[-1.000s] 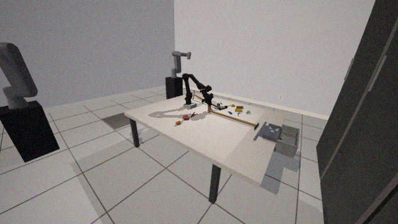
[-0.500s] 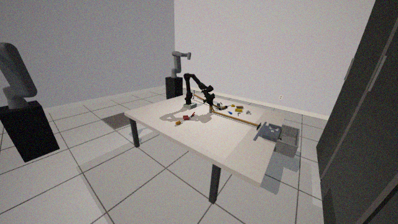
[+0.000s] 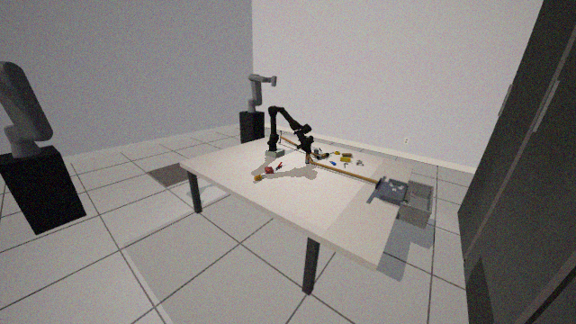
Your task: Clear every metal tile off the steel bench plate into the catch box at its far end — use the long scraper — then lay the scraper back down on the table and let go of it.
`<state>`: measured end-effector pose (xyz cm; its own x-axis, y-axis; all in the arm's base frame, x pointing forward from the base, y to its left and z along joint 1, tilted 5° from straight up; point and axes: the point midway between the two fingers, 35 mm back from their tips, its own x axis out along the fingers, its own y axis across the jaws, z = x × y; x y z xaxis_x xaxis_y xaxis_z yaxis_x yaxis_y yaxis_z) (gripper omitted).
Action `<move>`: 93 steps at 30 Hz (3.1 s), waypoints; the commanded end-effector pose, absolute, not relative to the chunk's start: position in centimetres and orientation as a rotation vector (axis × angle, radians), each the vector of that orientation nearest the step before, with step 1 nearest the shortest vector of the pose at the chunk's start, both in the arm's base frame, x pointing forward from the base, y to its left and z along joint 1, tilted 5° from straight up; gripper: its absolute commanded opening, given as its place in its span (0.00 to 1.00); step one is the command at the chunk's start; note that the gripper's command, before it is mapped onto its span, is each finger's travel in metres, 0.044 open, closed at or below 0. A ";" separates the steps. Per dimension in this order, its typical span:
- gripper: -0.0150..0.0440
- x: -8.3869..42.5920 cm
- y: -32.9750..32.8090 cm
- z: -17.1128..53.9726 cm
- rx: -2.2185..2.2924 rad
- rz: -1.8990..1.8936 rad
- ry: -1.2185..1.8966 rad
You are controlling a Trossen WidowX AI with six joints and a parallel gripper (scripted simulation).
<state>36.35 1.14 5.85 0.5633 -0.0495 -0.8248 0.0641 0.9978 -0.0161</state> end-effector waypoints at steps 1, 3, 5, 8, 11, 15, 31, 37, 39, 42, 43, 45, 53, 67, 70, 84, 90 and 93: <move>0.25 37.3 1.2 6.2 0.015 -0.058 0.953; 0.25 37.6 1.2 6.2 0.015 -0.058 0.952; 0.25 37.9 1.1 6.1 0.014 -0.057 0.952; 0.25 38.1 1.0 6.1 0.014 -0.056 0.951; 0.25 38.5 1.1 6.1 0.014 -0.056 0.951; 0.25 39.2 1.2 6.1 0.014 -0.056 0.950; 0.25 41.9 1.4 6.0 0.014 -0.055 0.948; 0.25 42.6 1.3 6.1 0.014 -0.056 0.947; 0.25 43.0 1.3 6.1 0.014 -0.056 0.947; 0.25 43.5 1.3 6.2 0.014 -0.056 0.947; 0.25 43.6 1.3 6.2 0.014 -0.056 0.946; 0.25 44.0 1.3 6.2 0.014 -0.056 0.946; 0.25 45.3 1.2 6.3 0.014 -0.056 0.945; 0.25 47.5 1.0 6.4 0.014 -0.056 0.943; 0.25 48.0 0.9 6.4 0.014 -0.056 0.943; 0.25 50.1 0.7 6.3 0.014 -0.056 0.941; 0.25 51.0 0.5 6.2 0.014 -0.056 0.940; 0.25 51.4 0.5 6.1 0.013 -0.056 0.940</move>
